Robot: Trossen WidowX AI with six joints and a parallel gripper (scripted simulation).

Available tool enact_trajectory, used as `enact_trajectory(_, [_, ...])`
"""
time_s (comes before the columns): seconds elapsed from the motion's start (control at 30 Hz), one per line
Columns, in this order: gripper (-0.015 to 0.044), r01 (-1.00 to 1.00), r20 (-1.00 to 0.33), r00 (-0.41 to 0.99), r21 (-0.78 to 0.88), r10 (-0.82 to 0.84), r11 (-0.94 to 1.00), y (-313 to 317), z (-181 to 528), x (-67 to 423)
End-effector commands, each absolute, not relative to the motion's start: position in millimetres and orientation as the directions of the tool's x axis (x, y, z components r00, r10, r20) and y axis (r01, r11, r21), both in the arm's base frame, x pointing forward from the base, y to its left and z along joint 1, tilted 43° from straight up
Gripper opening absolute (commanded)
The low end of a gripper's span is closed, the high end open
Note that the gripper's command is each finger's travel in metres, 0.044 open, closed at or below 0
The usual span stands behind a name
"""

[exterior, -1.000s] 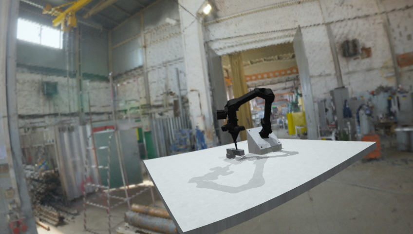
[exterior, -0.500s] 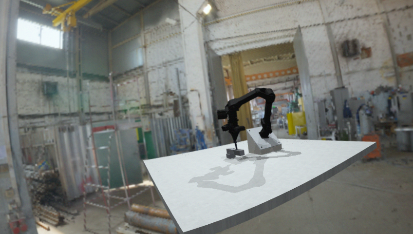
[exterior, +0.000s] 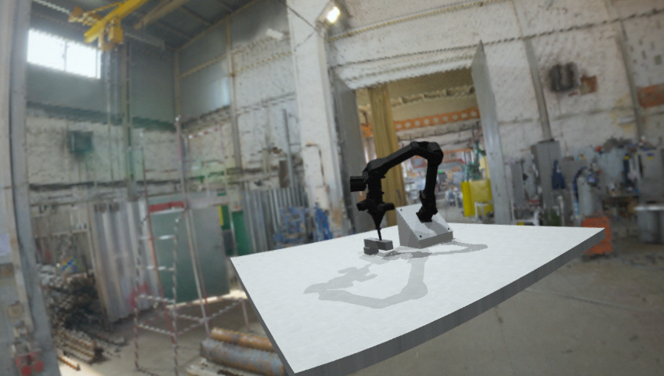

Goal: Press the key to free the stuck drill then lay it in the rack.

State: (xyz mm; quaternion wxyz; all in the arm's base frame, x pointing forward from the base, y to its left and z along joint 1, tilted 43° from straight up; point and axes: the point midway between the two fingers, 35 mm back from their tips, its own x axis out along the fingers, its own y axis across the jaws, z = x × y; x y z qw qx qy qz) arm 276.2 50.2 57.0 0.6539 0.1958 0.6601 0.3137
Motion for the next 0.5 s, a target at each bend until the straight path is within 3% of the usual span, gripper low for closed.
enact_trajectory(0.0, [0.0000,-0.147,-0.732,-0.109,0.681,0.672,0.718,61.5,46.8,267.8])
enact_trajectory(0.47, [0.0000,-0.147,-0.732,-0.109,0.681,0.673,0.717,67.1,42.3,266.7])
